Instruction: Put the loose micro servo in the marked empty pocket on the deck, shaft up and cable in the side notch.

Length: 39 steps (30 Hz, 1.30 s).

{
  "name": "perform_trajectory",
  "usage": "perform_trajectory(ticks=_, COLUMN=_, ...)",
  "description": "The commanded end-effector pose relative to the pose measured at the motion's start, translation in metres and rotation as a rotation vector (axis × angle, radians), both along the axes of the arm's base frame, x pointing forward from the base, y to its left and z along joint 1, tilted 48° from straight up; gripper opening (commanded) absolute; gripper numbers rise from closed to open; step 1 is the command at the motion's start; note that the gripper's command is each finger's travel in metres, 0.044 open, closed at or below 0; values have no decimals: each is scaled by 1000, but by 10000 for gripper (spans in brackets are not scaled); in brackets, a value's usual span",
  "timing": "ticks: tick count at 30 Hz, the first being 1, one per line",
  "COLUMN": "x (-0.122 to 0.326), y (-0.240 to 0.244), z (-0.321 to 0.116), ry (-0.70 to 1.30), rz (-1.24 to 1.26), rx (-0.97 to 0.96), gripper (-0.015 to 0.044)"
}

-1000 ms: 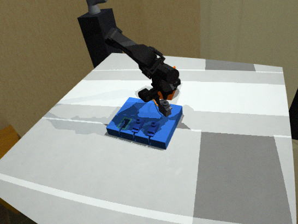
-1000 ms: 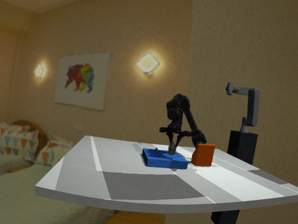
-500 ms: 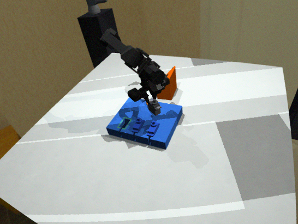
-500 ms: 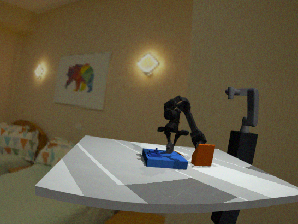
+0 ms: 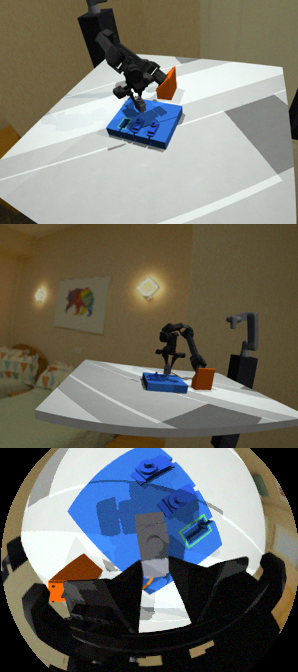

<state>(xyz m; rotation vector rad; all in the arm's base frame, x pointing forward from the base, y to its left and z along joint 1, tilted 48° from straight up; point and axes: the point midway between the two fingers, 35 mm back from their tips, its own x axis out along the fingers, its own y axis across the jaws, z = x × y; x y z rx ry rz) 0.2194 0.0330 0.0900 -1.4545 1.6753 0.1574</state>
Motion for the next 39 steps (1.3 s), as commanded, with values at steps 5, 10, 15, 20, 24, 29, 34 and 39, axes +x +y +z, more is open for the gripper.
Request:
perform_trajectory(ticks=5, x=0, y=-22, z=27, ry=-10, rz=7, rx=2, gripper=0)
perform_trajectory(ticks=10, x=0, y=-22, z=27, ry=32, rz=46, rx=-3, gripper=0)
perform_trajectory(ticks=15, x=0, y=-22, z=27, ry=152, rz=156, rx=-17, gripper=0)
perform_trajectory(ticks=20, x=0, y=-22, z=27, ry=279, rz=272, rx=-32, gripper=0)
perform_trajectory(ticks=24, x=0, y=-22, z=27, ry=380, rz=364, rx=-44, gripper=0)
perform_trajectory(ticks=29, x=0, y=-22, z=27, ry=506, rz=479, rx=-59, gripper=0)
perform_trajectory(ticks=34, x=0, y=-22, z=27, ry=633, rz=595, rx=-73, gripper=0)
perform_trajectory(ticks=39, x=0, y=-22, z=27, ry=759, rz=710, rx=-88, gripper=0)
